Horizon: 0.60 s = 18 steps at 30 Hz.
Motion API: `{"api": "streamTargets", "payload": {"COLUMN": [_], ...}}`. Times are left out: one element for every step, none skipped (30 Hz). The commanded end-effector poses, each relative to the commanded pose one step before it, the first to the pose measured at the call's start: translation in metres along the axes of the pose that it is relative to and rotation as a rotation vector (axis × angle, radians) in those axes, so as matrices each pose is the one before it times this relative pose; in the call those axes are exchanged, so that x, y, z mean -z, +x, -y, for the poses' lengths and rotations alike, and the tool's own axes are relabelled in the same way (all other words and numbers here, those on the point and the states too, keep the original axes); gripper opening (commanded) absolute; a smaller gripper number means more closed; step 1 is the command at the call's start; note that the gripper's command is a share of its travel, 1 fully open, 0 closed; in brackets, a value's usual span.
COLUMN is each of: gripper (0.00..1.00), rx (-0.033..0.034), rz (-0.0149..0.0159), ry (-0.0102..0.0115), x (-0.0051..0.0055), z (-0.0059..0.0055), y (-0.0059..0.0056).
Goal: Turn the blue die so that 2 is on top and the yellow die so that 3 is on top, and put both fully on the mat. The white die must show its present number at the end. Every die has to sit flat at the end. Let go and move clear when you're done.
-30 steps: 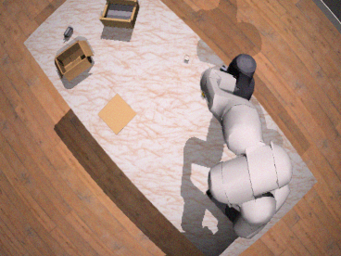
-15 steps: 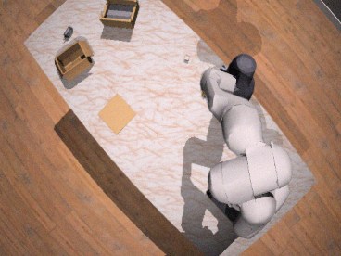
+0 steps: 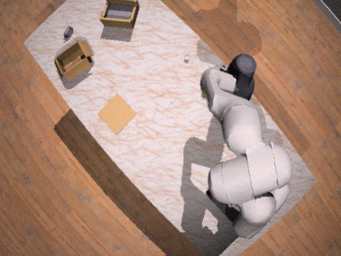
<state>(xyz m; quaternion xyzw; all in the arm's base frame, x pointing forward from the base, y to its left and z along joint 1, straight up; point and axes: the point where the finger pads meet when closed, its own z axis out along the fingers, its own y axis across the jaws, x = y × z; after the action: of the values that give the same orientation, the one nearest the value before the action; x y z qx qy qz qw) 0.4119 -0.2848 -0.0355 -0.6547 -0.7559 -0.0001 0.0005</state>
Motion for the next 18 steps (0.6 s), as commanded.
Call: {"api": "streamTargets", "payload": {"gripper": [0.29,0.29,0.29,0.29,0.29,0.29,0.29,0.29,0.29,0.29,0.29,0.29,0.29,0.29,0.29,0.29,0.29,0.29], "rx": [0.00264,0.00000,0.00000,0.00000,0.00000,0.00000,0.00000,0.00000,0.00000,0.00000,0.00000,0.00000,0.00000,0.00000,0.00000,0.00000,0.00000,0.00000], "rz": [0.00350,0.00000,0.00000,0.00000,0.00000,0.00000,0.00000,0.00000,0.00000,0.00000,0.00000,0.00000,0.00000,0.00000,0.00000,0.00000,0.00000,0.00000], "ry": [-0.00270,0.00000,0.00000,0.00000,0.00000,0.00000,0.00000,0.00000,0.00000,0.00000,0.00000,0.00000,0.00000,0.00000,0.00000,0.00000,0.00000,0.00000], "x": [0.00016,0.00000,0.00000,0.00000,0.00000,0.00000,0.00000,0.00000,0.00000,0.00000,0.00000,0.00000,0.00000,0.00000,0.00000,0.00000,0.00000,0.00000], "z": [-0.00124,0.00000,0.00000,0.00000,0.00000,-0.00002,-0.00005,-0.00008,-0.00012,-0.00014,-0.00016,-0.00016,-0.00016,-0.00014,-0.00012,-0.00008,-0.00005,0.00000], "y": [-0.00168,0.00000,0.00000,0.00000,0.00000,-0.00003,-0.00007,-0.00011,-0.00016,-0.00019,-0.00022,-0.00022,-0.00021,-0.00019,-0.00016,-0.00011,-0.00007,0.00000]}}
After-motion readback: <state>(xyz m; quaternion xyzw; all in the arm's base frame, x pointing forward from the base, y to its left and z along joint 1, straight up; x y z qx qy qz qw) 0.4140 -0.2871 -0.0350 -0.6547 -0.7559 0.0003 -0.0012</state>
